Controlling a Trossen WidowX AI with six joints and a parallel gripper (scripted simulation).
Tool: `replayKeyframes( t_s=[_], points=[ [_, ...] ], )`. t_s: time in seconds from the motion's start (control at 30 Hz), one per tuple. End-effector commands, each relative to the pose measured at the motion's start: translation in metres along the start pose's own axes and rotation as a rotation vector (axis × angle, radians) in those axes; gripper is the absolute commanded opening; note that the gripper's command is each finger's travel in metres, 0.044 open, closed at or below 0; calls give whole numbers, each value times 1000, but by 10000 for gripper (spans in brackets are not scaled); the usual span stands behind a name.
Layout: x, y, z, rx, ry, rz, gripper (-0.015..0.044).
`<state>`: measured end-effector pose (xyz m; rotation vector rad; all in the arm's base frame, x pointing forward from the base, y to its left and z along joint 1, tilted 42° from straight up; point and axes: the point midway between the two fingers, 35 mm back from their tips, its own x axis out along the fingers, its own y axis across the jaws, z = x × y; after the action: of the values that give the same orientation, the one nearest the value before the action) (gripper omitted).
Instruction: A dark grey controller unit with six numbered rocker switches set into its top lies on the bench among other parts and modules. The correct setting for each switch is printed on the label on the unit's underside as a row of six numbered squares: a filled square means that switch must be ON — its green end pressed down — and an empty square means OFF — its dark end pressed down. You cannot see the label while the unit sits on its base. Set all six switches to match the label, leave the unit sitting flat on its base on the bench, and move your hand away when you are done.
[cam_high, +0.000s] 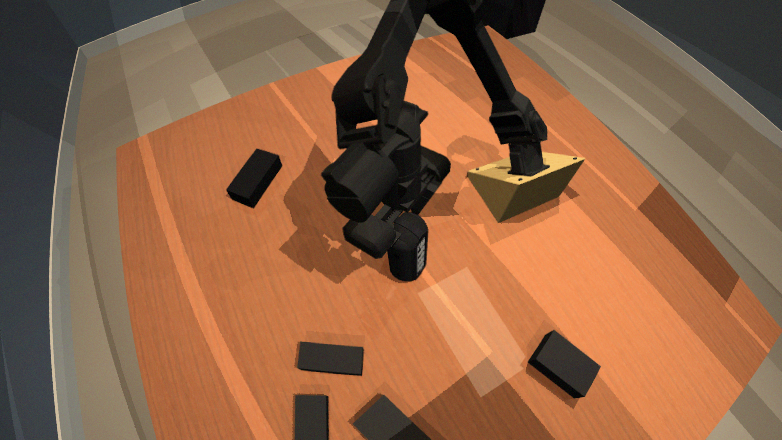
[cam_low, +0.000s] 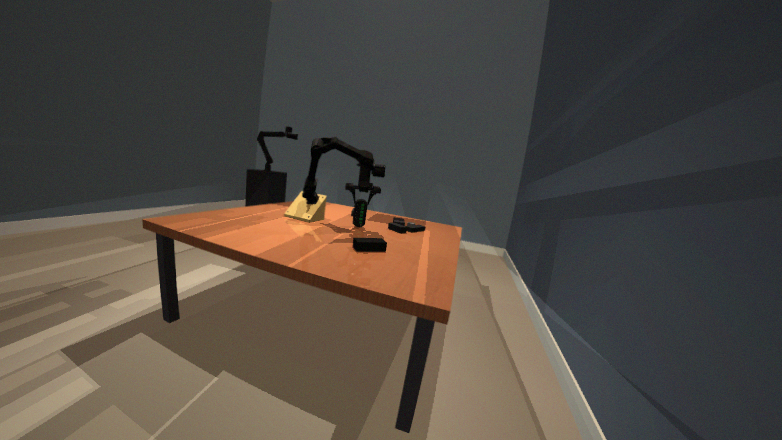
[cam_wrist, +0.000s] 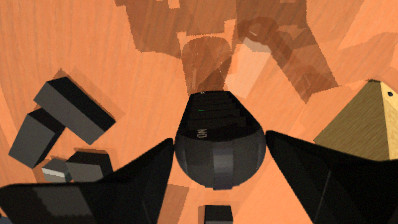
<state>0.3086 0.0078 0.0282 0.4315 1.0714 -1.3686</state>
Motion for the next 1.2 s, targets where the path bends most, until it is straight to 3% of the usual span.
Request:
replayKeyframes(
  t_s=[0.0,1.17],
  points=[
    [2,0,8,6,-19,-5,338],
    [6,-1,34,6,-105,-6,338]
  ],
)
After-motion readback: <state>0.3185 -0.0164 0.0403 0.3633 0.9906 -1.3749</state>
